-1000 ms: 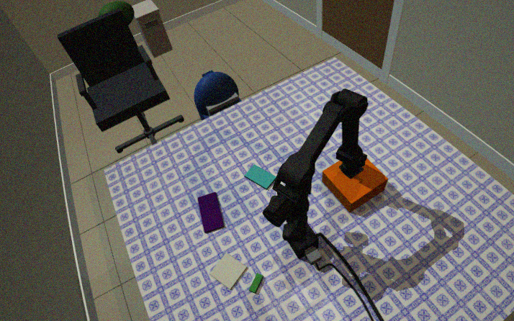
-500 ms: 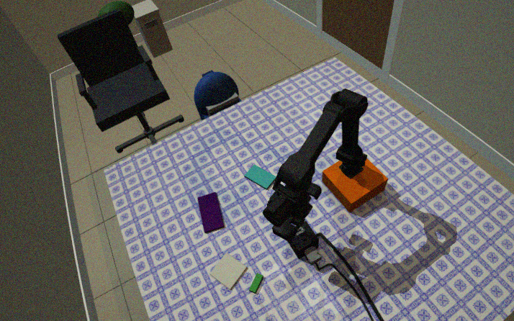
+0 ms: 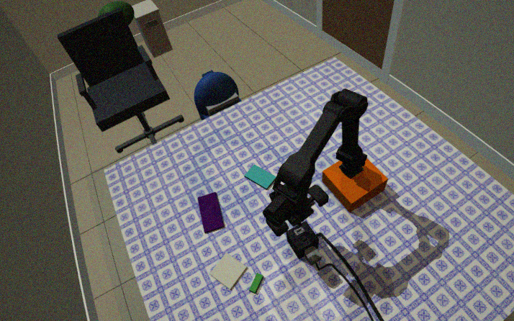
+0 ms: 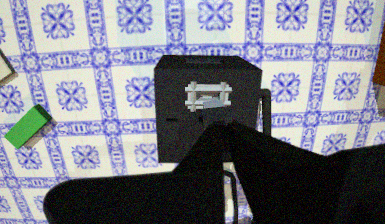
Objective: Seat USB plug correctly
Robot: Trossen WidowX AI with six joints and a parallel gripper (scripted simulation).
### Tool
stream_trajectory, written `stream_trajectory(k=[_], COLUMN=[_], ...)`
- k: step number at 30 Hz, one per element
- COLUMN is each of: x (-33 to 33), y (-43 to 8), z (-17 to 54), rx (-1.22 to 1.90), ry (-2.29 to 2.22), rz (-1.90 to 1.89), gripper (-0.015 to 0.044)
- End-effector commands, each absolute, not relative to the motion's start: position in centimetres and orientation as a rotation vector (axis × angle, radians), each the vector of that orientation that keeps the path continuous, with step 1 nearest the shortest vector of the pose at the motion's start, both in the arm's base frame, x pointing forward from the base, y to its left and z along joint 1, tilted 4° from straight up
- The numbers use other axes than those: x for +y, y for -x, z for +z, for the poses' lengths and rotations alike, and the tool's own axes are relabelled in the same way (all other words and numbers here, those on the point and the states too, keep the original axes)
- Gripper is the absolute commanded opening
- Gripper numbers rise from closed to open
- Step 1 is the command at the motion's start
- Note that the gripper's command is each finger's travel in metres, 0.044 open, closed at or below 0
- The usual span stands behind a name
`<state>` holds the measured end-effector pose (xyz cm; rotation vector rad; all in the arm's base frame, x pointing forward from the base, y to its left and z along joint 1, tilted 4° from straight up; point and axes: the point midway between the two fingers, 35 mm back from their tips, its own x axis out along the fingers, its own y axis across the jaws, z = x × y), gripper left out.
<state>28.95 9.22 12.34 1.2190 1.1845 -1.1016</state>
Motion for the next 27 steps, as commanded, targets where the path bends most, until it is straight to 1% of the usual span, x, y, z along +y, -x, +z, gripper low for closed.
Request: stream_trajectory(k=[1,27], x=[9.21,9.18], y=[-28.94,-28.97], z=[12.31,12.21], rx=[1.145,1.134], ry=[-1.289,-1.320], rz=[-1.168,-1.186], gripper=[0.0000,0.0000])
